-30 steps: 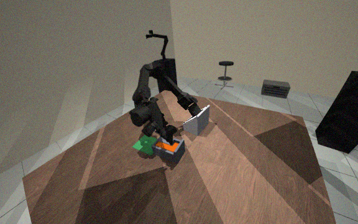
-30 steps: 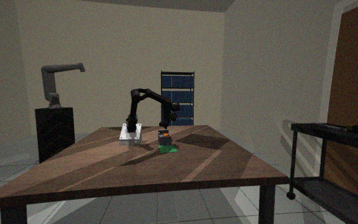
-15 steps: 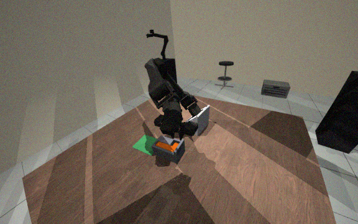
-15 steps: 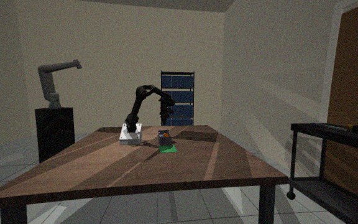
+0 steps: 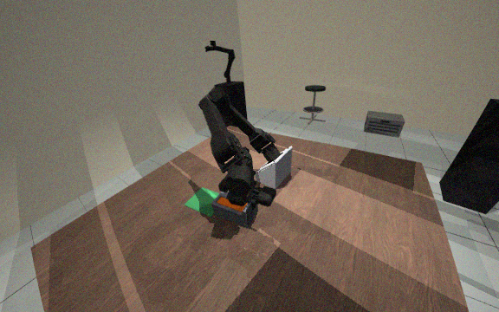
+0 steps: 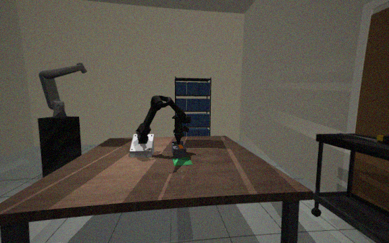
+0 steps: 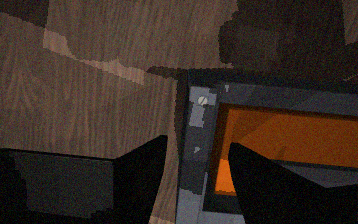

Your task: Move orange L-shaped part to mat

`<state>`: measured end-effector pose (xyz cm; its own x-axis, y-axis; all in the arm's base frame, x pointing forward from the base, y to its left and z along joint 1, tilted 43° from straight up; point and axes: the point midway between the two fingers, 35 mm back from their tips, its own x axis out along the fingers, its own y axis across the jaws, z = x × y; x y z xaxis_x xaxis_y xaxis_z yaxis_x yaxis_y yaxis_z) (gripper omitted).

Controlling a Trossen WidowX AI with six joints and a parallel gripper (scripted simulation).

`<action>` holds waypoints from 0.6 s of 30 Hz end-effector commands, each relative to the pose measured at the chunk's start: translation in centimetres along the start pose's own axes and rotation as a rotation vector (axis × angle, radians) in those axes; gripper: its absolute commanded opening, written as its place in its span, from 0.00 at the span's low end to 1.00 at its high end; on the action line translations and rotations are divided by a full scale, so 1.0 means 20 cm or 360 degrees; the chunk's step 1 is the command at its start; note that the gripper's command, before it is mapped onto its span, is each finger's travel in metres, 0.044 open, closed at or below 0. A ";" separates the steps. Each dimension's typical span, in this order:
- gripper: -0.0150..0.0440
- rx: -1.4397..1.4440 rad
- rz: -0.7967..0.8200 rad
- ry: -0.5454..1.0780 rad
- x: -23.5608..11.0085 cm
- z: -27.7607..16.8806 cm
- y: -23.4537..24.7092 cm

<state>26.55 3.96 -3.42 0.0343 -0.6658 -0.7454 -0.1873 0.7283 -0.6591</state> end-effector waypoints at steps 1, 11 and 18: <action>0.56 -0.0014 -0.0011 0.0007 0.04 -0.01 0.00; 0.56 -0.0014 -0.0012 0.0007 0.12 -0.01 0.00; 0.56 -0.0014 -0.0014 0.0008 0.17 -0.02 -0.01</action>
<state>26.62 1.96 -5.62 0.0318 -0.6651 -0.7461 -0.1866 0.7294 -0.6582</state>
